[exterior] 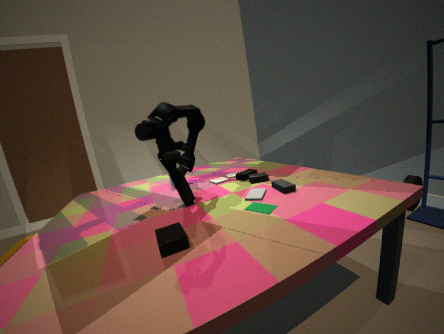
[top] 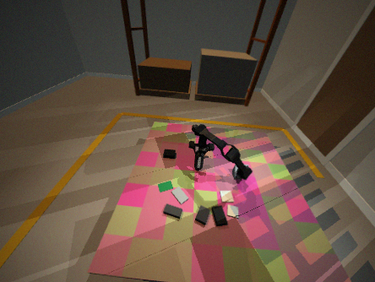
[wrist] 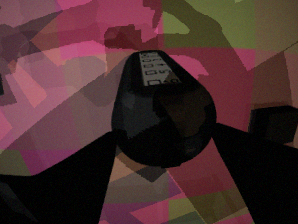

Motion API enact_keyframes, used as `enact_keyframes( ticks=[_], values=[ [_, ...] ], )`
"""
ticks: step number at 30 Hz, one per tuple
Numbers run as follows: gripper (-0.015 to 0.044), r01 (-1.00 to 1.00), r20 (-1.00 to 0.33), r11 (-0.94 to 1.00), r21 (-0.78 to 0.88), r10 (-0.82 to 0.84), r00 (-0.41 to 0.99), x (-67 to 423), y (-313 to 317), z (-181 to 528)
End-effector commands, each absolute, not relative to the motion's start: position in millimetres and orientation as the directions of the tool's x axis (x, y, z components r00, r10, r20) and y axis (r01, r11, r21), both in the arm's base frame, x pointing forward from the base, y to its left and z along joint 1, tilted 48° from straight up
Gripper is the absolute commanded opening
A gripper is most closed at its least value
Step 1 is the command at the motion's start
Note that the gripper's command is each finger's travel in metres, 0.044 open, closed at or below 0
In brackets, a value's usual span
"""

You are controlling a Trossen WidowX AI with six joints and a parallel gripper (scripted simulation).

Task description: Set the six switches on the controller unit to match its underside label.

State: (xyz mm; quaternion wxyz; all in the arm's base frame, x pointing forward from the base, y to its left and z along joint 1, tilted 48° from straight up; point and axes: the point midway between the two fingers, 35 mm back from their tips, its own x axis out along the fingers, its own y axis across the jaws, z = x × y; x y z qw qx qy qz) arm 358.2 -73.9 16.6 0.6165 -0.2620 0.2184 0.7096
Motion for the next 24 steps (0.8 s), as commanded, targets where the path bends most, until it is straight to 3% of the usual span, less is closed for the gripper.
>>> enact_keyframes(
  ticks=[1, 24],
  values=[
    [0.0338, -0.987, -0.648, -0.162, 0.011, 0.75, -0.131, 355.8, -69.7, 8.1],
    [0.0338, -0.987, -0.68, -0.162, 0.011, 0.722, -0.126, 356.7, -76.4, -7.7]
  ],
)
